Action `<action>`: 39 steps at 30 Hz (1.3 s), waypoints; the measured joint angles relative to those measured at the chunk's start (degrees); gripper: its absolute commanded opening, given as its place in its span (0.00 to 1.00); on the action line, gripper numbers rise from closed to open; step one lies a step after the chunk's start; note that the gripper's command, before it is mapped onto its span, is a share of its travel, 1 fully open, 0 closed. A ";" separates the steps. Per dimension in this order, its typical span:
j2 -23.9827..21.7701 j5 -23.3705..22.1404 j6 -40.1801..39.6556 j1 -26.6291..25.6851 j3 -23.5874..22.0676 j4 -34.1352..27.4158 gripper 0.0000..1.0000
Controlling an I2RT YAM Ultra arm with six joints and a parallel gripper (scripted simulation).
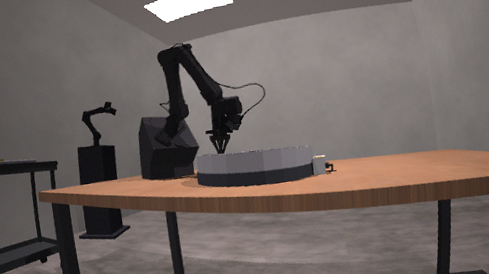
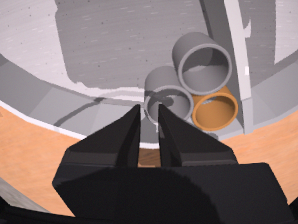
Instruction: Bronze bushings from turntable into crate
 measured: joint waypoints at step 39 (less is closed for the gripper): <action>3.98 -1.53 -1.99 -2.45 -0.96 5.90 0.15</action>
